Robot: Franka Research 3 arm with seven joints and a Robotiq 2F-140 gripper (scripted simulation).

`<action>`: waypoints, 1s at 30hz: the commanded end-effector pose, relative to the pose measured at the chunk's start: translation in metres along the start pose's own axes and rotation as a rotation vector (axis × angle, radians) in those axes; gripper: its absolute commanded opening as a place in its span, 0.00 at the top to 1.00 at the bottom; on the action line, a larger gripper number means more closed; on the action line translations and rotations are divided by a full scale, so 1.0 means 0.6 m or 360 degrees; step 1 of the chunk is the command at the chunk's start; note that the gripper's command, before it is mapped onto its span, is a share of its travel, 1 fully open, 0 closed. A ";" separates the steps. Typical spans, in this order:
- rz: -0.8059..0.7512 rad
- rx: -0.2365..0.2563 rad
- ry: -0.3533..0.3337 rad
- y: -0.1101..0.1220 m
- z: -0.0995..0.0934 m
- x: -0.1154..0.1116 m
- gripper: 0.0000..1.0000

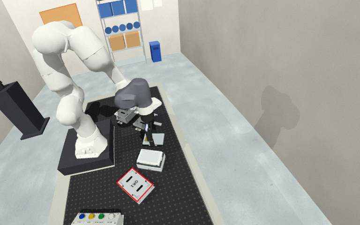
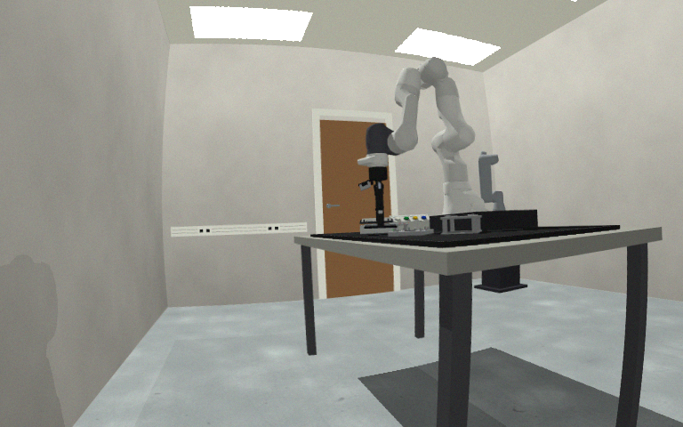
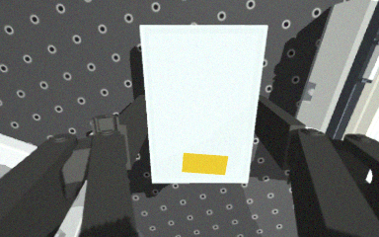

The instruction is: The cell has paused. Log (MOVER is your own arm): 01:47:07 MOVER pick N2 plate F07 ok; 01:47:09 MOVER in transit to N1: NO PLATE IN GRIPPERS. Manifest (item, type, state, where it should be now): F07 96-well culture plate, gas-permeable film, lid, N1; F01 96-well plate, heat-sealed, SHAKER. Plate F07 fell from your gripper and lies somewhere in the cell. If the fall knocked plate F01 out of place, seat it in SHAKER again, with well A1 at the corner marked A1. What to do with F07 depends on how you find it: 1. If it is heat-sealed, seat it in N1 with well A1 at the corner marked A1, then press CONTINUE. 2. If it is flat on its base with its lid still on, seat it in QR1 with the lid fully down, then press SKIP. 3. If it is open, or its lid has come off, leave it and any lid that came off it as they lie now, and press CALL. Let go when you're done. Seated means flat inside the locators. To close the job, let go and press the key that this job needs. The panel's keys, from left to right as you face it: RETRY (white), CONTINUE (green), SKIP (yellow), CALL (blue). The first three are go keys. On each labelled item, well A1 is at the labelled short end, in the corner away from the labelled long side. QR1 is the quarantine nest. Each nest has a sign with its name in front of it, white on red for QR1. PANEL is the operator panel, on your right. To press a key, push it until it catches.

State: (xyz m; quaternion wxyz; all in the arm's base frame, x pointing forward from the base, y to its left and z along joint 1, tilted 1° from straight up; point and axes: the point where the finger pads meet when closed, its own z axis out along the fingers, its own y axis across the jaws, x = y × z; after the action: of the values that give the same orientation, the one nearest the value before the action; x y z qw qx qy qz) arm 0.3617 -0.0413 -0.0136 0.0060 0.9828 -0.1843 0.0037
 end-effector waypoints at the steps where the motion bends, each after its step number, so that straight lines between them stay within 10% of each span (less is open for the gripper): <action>1: 0.0010 -0.0004 -0.0010 0.002 -0.006 -0.003 0.90; 30: 0.0010 -0.0004 -0.0010 0.002 -0.096 -0.003 0.90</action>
State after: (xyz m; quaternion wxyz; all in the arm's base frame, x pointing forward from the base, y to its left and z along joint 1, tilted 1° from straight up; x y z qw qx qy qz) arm 0.3643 -0.0413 0.0383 0.0048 0.9827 -0.1847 0.0088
